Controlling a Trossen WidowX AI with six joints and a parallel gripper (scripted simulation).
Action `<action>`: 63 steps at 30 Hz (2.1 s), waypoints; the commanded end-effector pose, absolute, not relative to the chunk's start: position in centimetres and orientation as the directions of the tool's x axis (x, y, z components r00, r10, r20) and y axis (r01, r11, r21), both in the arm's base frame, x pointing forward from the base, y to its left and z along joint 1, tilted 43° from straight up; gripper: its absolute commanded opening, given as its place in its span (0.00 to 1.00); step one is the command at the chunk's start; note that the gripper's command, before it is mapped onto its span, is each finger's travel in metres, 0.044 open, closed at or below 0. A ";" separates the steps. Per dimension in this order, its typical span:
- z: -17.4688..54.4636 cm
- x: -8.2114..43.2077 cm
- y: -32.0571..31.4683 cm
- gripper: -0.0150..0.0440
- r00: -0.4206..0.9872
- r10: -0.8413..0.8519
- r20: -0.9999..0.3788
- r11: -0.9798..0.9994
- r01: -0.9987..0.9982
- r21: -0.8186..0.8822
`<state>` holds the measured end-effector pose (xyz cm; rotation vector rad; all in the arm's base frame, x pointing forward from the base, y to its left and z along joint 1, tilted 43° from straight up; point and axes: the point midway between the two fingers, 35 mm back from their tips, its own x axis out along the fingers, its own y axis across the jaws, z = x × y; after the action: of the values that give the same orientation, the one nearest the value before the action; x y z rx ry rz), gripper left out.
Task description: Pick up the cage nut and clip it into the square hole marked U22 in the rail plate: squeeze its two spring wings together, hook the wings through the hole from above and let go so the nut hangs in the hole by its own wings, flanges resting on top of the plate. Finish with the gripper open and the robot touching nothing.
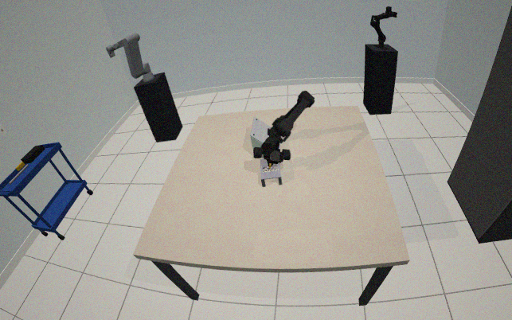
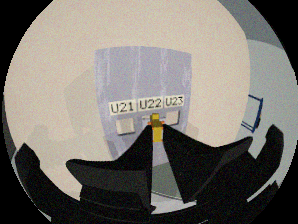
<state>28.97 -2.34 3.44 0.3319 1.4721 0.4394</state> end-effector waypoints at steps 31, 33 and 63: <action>3.6 29.0 -2.2 0.29 0.050 0.435 -0.899 0.899 -0.076 0.431; 3.6 29.0 -2.2 0.29 0.051 0.431 -0.901 0.901 -0.076 0.427; 3.7 29.0 -1.9 0.29 0.054 0.384 -0.922 0.922 -0.073 0.380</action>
<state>28.95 -1.86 3.59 0.2663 1.4826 0.3675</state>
